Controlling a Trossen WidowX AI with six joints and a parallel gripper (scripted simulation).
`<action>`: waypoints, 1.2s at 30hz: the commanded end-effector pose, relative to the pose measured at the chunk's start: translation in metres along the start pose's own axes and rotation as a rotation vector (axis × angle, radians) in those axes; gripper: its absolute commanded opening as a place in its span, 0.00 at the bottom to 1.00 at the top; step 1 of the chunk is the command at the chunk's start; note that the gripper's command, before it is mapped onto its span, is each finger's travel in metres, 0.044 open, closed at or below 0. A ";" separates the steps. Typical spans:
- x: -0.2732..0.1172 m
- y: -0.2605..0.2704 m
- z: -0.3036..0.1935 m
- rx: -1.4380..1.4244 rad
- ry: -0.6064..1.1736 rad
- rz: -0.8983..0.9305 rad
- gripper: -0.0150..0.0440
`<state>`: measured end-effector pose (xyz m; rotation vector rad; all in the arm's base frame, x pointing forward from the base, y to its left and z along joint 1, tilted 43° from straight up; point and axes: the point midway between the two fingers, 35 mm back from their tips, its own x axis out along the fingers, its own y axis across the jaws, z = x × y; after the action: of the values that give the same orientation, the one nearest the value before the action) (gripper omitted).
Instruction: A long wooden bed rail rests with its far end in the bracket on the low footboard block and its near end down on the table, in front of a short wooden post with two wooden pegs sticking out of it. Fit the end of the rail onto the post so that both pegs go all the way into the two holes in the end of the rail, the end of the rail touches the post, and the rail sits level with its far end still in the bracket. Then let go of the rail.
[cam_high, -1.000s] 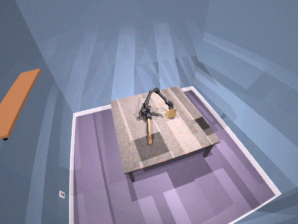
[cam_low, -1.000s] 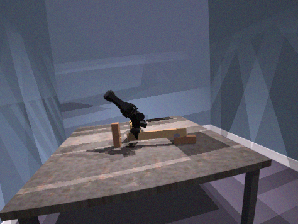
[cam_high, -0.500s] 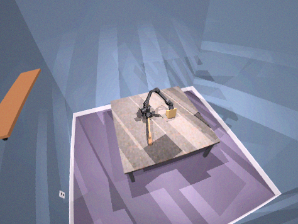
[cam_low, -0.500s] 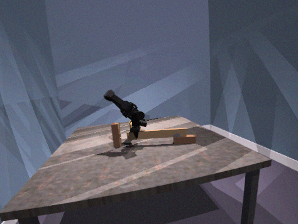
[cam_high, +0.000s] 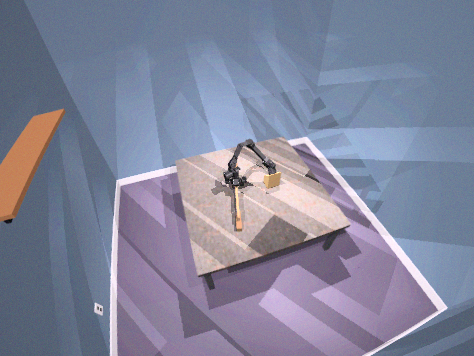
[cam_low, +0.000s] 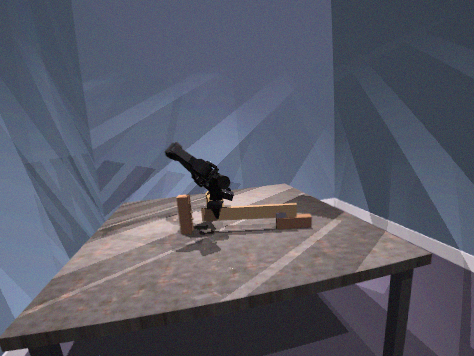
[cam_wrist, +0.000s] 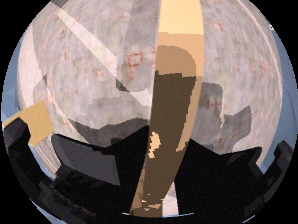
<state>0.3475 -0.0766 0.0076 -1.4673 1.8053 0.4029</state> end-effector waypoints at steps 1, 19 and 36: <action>-0.002 -0.001 0.003 0.003 -0.015 -0.004 0.25; 0.000 0.000 0.003 0.003 -0.015 -0.004 0.25; 0.000 0.001 0.003 0.003 -0.015 -0.004 0.25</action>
<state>0.3476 -0.0766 0.0060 -1.4646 1.7962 0.4039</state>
